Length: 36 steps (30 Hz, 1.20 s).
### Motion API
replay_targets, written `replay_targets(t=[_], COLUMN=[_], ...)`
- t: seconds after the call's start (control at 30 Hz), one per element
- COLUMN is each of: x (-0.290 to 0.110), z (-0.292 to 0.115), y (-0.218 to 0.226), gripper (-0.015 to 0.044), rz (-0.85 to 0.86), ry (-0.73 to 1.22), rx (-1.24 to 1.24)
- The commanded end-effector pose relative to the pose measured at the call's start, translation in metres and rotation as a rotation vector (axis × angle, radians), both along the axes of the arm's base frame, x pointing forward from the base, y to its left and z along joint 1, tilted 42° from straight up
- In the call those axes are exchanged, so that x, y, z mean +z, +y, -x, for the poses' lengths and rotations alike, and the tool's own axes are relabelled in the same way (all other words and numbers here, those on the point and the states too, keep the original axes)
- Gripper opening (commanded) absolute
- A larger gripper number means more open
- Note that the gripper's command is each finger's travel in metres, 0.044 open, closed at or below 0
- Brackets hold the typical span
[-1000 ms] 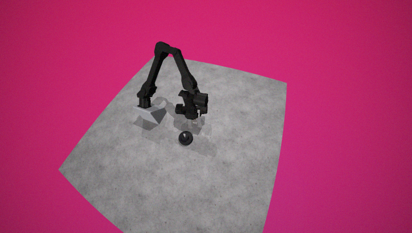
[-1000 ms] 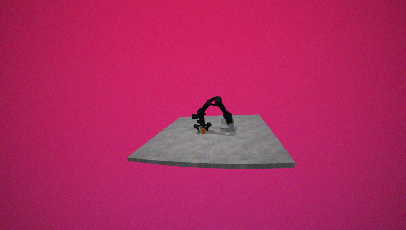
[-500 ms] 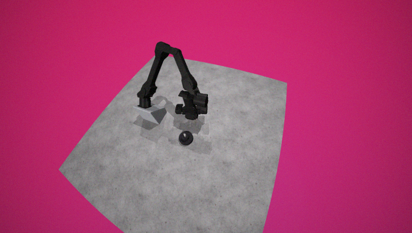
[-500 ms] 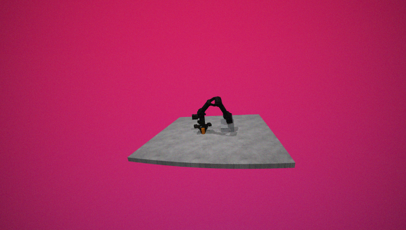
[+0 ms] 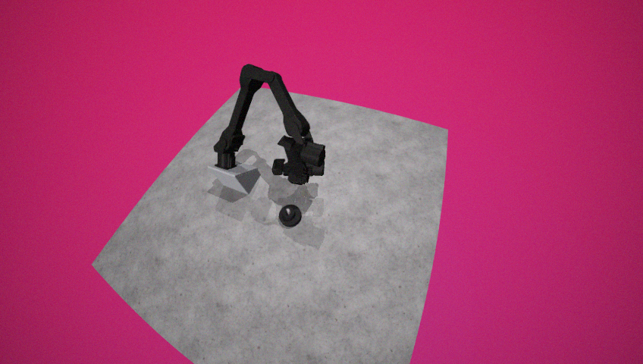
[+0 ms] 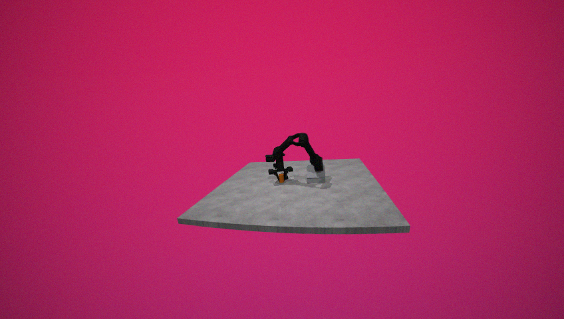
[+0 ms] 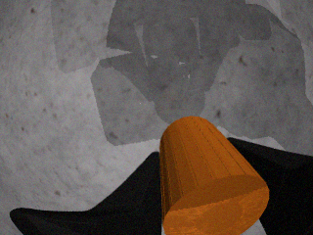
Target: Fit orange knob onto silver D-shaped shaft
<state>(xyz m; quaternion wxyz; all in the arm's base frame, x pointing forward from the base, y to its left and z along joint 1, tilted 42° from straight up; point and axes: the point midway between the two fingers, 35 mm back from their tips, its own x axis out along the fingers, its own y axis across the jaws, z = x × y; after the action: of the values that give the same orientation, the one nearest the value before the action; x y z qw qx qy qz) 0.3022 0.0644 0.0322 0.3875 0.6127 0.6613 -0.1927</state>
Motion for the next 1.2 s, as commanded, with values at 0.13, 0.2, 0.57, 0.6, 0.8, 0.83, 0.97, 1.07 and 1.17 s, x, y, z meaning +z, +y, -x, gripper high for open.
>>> replay_targets(t=[0.13, 0.2, 0.57, 0.6, 0.8, 0.83, 0.97, 1.07, 1.17], x=[0.019, 0.024, 0.048, 0.051, 0.065, 0.068, 0.077, 0.081, 0.079], z=[-0.003, -0.003, -0.003, -0.003, -0.001, -0.001, 0.000, 0.001, 0.000], y=[-0.019, -0.023, -0.048, -0.050, -0.063, -0.065, -0.074, -0.077, -0.078], gripper=[0.0000, 0.0000, 0.0000, 0.0000, 0.0000, 0.0000, 0.0000, 0.0000, 0.0000], rz=[0.011, 0.011, 0.010, 0.010, 0.007, 0.006, 0.003, 0.002, 0.002], ry=[-0.017, -0.016, -0.012, -0.012, -0.010, -0.009, -0.008, -0.008, -0.008], rx=[0.009, 0.008, 0.004, 0.004, 0.002, 0.001, 0.000, 0.000, 0.000])
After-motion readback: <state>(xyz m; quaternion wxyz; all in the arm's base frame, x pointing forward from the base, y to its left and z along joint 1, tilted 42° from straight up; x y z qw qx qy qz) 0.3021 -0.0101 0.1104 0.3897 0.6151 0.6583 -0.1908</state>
